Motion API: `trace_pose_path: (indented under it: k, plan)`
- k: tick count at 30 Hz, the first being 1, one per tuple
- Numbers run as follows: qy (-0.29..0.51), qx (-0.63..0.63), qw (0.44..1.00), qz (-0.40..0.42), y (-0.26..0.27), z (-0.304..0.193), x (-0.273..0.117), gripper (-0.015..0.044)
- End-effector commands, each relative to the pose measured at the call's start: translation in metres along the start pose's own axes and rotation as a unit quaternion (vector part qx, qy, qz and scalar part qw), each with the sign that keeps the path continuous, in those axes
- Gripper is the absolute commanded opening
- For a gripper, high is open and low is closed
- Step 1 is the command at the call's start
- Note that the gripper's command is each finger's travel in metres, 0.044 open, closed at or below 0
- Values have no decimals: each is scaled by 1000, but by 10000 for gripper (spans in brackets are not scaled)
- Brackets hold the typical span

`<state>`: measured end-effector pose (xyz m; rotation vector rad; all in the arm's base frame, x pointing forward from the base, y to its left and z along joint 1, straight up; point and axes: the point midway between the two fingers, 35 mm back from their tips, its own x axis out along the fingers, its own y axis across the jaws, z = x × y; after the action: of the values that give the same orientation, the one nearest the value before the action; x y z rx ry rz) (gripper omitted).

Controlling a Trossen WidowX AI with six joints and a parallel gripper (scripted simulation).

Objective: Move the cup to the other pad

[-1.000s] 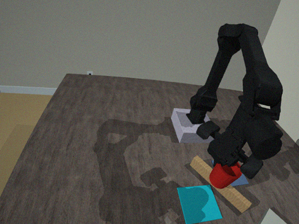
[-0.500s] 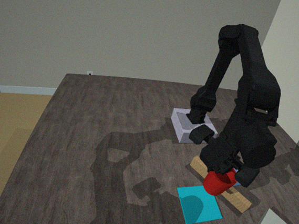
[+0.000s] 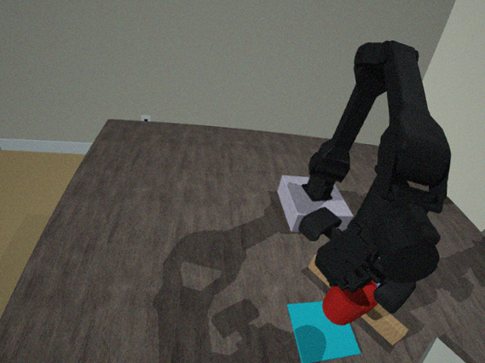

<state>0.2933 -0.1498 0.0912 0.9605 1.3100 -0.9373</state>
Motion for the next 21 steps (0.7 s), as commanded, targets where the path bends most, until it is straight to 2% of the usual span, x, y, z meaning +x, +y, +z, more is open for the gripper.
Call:
trace_pose_path:
  k: [1,21]
  plan:
    - [3,-1,1000,-3,-1,0,8,0]
    - [3,-1,1000,-3,0,1,40,0]
